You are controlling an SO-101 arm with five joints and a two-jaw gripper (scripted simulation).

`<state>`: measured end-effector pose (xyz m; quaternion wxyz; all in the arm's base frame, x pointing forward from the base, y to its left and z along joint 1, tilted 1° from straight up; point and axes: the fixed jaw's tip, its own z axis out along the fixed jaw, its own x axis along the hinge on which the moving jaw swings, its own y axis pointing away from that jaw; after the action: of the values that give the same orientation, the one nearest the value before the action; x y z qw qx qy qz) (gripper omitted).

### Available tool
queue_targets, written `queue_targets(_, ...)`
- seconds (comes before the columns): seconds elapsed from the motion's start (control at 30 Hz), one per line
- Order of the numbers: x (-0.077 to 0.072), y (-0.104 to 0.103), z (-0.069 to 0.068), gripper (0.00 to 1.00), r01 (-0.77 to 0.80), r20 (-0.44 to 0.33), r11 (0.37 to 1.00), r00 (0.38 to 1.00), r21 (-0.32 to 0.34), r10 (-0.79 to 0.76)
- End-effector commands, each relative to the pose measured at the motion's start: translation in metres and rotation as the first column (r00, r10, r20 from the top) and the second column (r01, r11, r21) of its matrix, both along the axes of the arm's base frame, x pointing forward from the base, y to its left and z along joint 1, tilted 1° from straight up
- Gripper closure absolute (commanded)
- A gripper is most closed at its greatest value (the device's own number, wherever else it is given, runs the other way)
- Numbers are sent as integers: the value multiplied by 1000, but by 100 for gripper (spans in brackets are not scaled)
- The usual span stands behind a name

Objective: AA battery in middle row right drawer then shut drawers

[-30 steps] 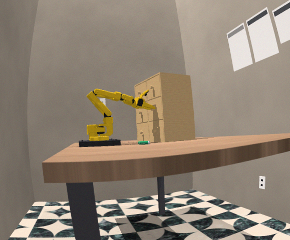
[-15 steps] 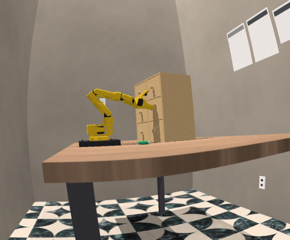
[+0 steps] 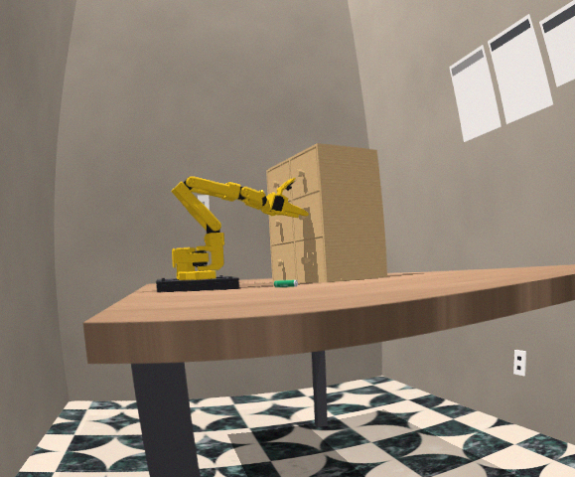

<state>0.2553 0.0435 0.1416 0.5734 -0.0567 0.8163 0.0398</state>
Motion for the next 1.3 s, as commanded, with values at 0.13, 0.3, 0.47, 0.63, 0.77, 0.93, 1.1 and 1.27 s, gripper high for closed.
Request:
queue_targets(0.13,-1,0,-4,79,-1,-9,1000,1000,-1,1)
queue_targets(0.3,-1,0,-4,79,-1,-9,1000,1000,-1,1)
queue_targets(0.47,-1,0,-5,79,-1,-9,1000,1000,-1,1)
queue_targets(0.63,-2,0,-6,79,-1,-9,1000,1000,-1,1)
queue_targets(0.77,-2,0,-7,79,-1,-9,1000,1000,-1,1)
queue_targets(0.93,-2,0,-8,79,-1,-9,1000,1000,-1,1)
queue_targets(1.1,-2,0,-8,79,-1,-9,1000,1000,-1,1)
queue_targets(1.27,-2,0,-8,79,-1,-9,1000,1000,-1,1)
